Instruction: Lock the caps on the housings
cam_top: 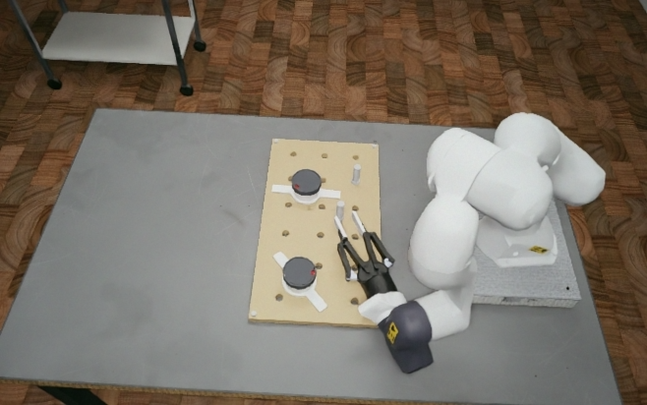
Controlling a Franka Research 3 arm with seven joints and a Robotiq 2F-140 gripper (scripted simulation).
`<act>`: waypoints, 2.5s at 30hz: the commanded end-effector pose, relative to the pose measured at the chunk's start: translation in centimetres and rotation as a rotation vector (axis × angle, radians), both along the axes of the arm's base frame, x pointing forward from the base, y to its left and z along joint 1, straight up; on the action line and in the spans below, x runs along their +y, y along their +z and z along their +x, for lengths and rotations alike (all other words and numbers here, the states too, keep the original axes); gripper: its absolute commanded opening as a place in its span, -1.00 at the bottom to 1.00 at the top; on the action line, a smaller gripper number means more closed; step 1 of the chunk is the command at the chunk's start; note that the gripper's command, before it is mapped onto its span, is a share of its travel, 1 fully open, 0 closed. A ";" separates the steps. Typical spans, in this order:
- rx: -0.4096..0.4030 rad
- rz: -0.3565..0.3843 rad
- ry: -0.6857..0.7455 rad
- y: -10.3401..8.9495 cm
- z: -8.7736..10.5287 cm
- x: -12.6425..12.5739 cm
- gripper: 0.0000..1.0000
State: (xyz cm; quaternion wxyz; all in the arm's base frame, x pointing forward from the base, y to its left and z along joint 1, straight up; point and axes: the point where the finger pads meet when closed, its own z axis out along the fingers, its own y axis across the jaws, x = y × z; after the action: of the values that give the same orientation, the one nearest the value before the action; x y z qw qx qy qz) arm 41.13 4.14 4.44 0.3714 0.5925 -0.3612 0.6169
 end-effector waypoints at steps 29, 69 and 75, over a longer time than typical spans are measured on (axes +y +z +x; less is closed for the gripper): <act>0.003 -0.007 -0.003 0.5 -0.4 0.5 -0.28; 0.003 -0.007 -0.003 5.4 -0.4 0.5 -0.28; 0.003 -0.007 -0.003 6.0 -0.4 0.5 -0.28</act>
State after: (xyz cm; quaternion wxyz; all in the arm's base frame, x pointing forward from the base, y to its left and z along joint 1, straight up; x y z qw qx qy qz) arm 40.83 4.68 10.11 0.3686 0.5898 -0.3637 0.6196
